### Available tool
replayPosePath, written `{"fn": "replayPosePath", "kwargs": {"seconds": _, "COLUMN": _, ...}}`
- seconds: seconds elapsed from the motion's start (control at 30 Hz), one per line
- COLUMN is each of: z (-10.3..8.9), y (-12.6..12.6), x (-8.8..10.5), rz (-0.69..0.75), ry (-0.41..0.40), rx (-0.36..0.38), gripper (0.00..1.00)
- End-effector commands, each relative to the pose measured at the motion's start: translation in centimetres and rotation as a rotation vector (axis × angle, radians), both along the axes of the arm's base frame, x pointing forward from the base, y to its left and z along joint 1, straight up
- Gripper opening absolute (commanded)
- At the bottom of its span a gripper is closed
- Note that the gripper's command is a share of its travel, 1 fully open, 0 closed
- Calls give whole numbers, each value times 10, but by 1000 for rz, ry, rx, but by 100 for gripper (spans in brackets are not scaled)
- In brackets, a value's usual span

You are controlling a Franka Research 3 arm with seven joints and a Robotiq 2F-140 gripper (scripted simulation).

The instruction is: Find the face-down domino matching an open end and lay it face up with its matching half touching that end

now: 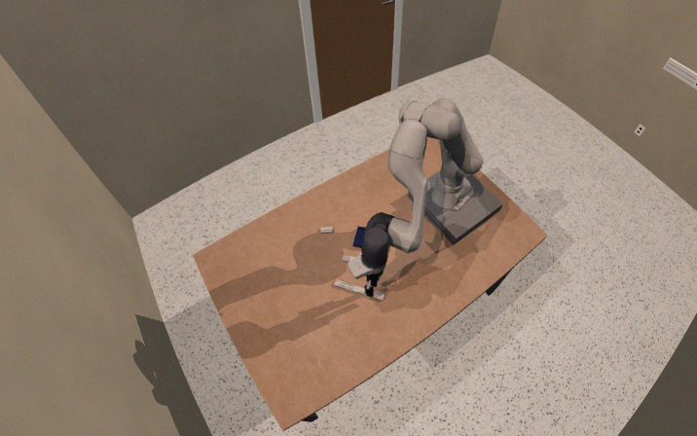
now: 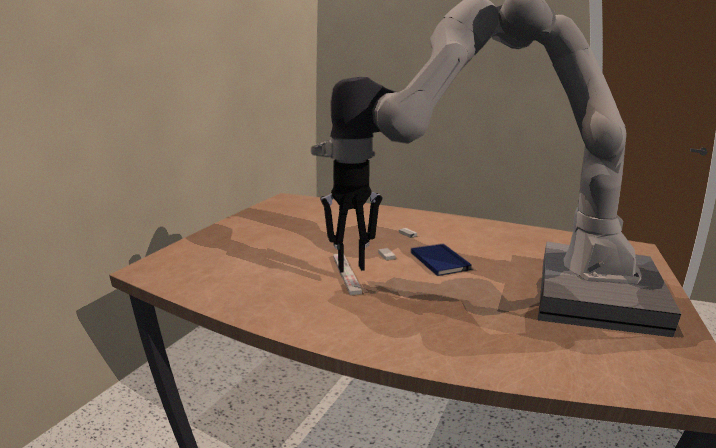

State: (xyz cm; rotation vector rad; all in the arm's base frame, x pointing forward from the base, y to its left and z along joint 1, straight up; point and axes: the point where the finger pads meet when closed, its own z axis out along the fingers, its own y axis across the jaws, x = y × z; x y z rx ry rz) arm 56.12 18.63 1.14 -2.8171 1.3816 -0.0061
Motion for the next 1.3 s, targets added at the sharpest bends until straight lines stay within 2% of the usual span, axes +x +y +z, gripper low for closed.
{"fn": "replayPosePath", "kwargs": {"seconds": 0.0, "z": 0, "y": 0, "x": 0, "rz": 0, "ry": 0, "rx": 0, "gripper": 33}}
{"fn": "replayPosePath", "kwargs": {"seconds": 0.37, "z": 4, "y": 0, "x": 0, "rz": 0, "ry": 0, "rx": 0, "gripper": 33}}
{"fn": "replayPosePath", "kwargs": {"seconds": 0.77, "z": 23, "y": 0, "x": 0, "rz": 0, "ry": 0, "rx": 0, "gripper": 33}}
{"fn": "replayPosePath", "kwargs": {"seconds": 1.27, "z": 67, "y": 0, "x": 0, "rz": 0, "ry": 0, "rx": 0, "gripper": 33}}
